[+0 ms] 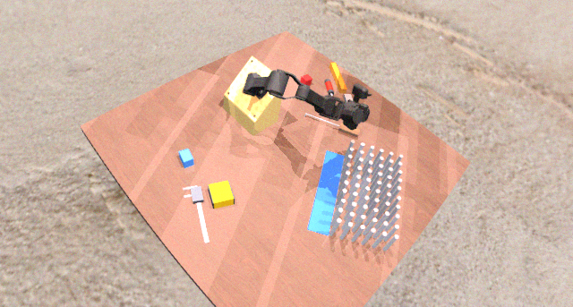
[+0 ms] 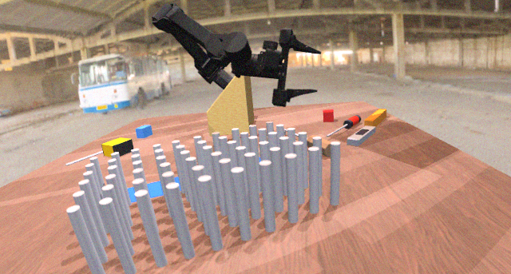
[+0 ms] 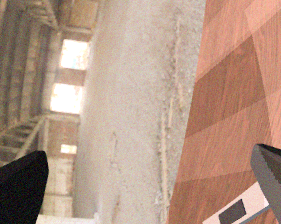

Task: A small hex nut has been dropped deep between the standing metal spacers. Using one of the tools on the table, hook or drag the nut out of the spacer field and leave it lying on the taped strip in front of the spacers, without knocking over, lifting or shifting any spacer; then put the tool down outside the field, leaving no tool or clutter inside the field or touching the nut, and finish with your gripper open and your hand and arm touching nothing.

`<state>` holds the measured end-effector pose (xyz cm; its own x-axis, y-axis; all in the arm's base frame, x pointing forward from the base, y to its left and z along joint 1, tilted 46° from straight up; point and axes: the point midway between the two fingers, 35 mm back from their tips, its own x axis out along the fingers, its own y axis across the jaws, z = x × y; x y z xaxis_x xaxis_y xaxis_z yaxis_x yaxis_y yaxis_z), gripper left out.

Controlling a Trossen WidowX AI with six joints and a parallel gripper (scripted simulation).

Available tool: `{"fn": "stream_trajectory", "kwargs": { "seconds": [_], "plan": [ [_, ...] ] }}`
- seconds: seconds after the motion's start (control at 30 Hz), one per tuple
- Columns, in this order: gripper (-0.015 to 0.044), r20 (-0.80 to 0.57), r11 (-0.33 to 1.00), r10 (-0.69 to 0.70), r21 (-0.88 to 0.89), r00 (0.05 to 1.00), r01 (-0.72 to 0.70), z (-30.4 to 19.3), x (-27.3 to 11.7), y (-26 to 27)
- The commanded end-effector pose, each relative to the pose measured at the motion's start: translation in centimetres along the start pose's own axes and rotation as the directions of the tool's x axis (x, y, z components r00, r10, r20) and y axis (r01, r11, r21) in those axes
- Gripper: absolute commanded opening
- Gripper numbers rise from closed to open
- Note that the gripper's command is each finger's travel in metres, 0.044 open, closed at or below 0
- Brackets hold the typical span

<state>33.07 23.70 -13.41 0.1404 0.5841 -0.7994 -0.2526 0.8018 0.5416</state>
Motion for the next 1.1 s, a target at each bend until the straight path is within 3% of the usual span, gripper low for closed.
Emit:
{"fn": "stream_trajectory", "kwargs": {
  "seconds": [0.0,0.13,0.3,0.5,0.67,1.07],
  "plan": [
    [0.0440,0.083,0.995,-0.044,-0.090,0.996,0.052,1.9,-2.6,-0.9],
    [0.0440,0.189,0.978,-0.095,-0.163,0.977,0.127,4.0,-5.8,-2.5],
    [0.0440,0.386,0.921,-0.202,-0.238,0.900,0.309,7.0,-12.5,-5.5],
    [0.0440,0.558,0.813,-0.327,-0.246,0.763,0.528,8.5,-19.9,-8.6],
    [0.0440,0.666,0.646,-0.451,-0.216,0.594,0.732,8.6,-26.7,-11.4],
    [0.0440,0.676,0.618,-0.468,-0.209,0.568,0.758,8.5,-27.6,-11.8]
  ]
}}
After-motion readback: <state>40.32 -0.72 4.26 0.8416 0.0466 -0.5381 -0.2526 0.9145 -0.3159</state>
